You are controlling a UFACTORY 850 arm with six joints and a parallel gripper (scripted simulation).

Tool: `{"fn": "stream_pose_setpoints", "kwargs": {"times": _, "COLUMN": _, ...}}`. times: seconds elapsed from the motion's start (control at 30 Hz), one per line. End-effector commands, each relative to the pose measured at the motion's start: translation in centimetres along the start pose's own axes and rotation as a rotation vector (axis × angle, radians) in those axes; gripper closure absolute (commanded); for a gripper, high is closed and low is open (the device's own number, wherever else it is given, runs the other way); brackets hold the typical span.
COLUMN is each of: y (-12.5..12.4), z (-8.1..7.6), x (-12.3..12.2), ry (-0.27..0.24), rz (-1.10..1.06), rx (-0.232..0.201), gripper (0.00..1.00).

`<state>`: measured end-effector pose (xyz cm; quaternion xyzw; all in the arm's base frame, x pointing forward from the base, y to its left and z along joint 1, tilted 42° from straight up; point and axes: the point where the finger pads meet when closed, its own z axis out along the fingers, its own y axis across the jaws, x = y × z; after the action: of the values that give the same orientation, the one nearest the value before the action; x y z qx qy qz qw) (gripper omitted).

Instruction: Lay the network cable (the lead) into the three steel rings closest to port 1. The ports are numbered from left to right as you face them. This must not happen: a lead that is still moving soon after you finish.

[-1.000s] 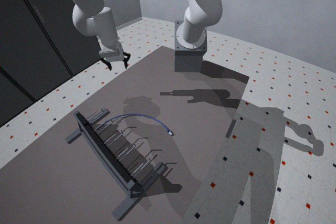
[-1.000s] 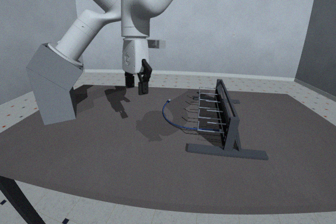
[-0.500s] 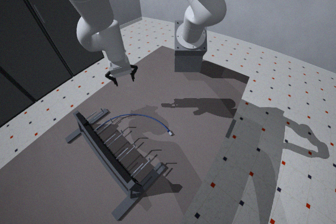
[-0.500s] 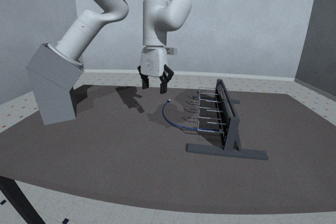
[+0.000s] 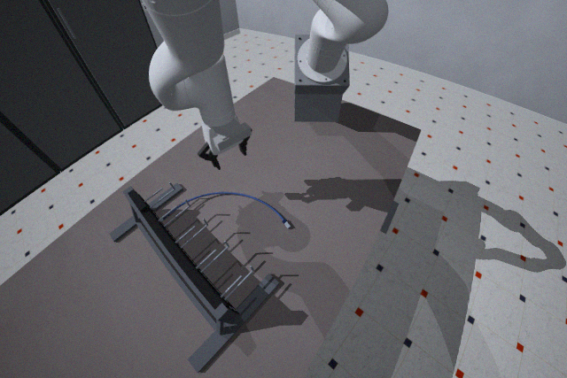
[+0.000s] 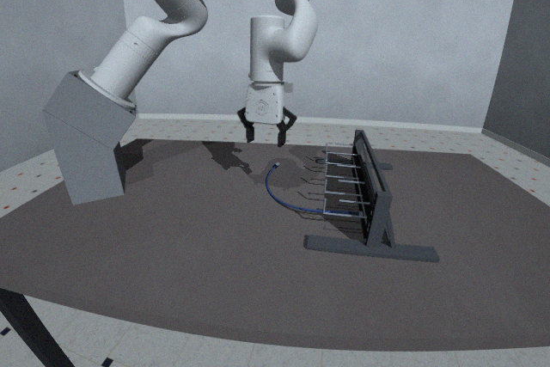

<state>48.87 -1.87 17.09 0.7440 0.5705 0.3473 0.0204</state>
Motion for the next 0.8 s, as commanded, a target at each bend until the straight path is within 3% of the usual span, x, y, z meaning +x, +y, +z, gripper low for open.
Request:
{"fn": "stream_pose_setpoints", "kwargs": {"times": 0.0, "y": -1.0, "z": 0.4, "x": 4.0, "ry": 0.008, "rz": -0.095, "rx": -0.008, "gripper": 0.0}}
{"fn": "stream_pose_setpoints", "kwargs": {"times": 0.33, "y": -3.5, "z": 0.5, "x": 9.8, "ry": 0.035, "rz": -0.241, "rx": -0.006, "gripper": 0.0}}
{"fn": "stream_pose_setpoints", "kwargs": {"times": 0.63, "y": -3.8, "z": 0.5, "x": 10.4, "ry": 0.038, "rz": -0.255, "rx": -0.006, "gripper": 0.0}}
{"fn": "stream_pose_setpoints", "kwargs": {"times": 0.67, "y": -3.8, "z": 0.5, "x": 10.4, "ry": 0.038, "rz": -0.255, "rx": -0.006, "gripper": 1.0}}
{"fn": "stream_pose_setpoints", "kwargs": {"times": 0.77, "y": -3.8, "z": 0.5, "x": 10.4, "ry": 0.038, "rz": -0.255, "rx": -0.006, "gripper": 1.0}}
